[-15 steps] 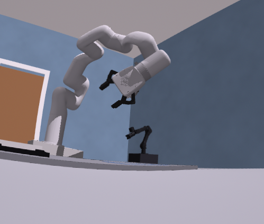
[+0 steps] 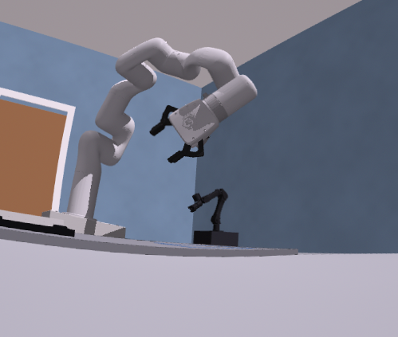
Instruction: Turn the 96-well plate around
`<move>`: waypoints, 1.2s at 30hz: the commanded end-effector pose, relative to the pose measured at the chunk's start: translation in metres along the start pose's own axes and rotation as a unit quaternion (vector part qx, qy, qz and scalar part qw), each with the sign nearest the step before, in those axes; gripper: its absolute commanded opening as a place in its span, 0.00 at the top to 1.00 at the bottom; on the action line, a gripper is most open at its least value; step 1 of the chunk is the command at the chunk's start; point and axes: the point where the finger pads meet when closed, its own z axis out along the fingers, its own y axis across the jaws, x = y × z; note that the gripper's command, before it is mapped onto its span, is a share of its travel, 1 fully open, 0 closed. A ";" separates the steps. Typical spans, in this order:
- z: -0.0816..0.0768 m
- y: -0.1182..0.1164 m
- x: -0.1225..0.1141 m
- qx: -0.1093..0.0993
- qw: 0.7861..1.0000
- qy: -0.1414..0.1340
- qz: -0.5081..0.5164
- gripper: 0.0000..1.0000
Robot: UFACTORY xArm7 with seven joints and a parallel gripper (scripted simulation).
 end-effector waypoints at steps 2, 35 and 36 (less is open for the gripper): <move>-0.001 -0.001 0.000 -0.002 1.000 -0.001 0.001 0.00; 0.038 0.042 -0.083 -0.094 0.878 0.122 0.454 0.00; 0.038 0.042 -0.083 -0.094 0.878 0.122 0.454 0.00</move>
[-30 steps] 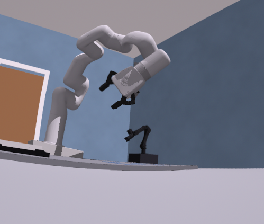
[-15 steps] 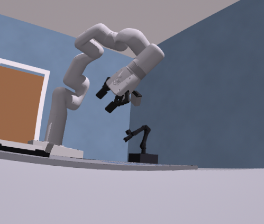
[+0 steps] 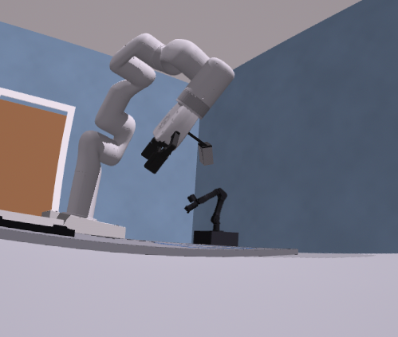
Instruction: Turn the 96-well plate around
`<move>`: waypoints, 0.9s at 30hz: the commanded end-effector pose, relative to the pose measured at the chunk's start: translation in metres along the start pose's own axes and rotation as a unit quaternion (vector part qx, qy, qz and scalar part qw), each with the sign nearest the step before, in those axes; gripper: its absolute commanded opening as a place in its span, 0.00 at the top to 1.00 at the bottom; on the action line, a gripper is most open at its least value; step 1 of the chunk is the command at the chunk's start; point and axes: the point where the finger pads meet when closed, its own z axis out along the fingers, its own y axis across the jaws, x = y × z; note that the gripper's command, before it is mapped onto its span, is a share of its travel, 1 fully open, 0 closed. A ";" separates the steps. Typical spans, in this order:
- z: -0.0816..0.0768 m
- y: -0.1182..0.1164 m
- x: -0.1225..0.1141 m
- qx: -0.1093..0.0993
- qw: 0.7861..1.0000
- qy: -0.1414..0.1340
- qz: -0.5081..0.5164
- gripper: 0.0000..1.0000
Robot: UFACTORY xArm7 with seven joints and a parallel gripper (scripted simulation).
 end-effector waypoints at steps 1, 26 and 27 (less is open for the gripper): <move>0.002 0.008 -0.004 -0.006 0.999 0.010 0.033 0.00; 0.025 0.061 -0.037 -0.008 0.914 0.116 0.388 0.00; 0.025 0.061 -0.037 -0.007 0.907 0.121 0.403 0.00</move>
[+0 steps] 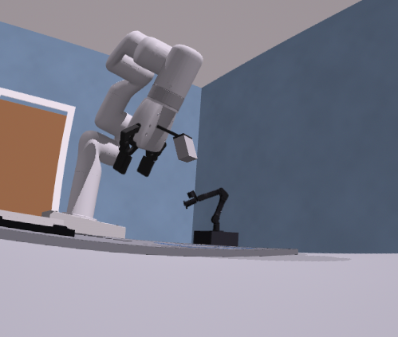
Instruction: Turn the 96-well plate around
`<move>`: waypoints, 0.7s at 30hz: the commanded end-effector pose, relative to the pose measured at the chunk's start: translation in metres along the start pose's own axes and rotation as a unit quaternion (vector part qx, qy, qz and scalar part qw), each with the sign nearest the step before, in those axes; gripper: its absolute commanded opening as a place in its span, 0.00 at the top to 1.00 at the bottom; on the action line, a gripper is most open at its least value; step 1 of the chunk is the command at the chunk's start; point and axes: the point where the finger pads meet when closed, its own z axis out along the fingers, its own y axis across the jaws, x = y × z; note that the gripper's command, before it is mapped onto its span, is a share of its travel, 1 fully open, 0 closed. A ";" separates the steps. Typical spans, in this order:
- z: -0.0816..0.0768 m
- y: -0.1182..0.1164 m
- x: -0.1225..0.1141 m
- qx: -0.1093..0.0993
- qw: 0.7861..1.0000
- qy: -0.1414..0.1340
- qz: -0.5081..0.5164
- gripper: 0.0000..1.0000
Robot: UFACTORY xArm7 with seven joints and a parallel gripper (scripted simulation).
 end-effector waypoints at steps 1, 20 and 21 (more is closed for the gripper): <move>0.001 0.009 0.001 0.001 0.998 0.019 0.060 0.00; 0.013 0.057 -0.004 0.030 0.941 0.084 0.327 0.00; 0.014 0.062 -0.005 0.032 0.935 0.088 0.343 0.00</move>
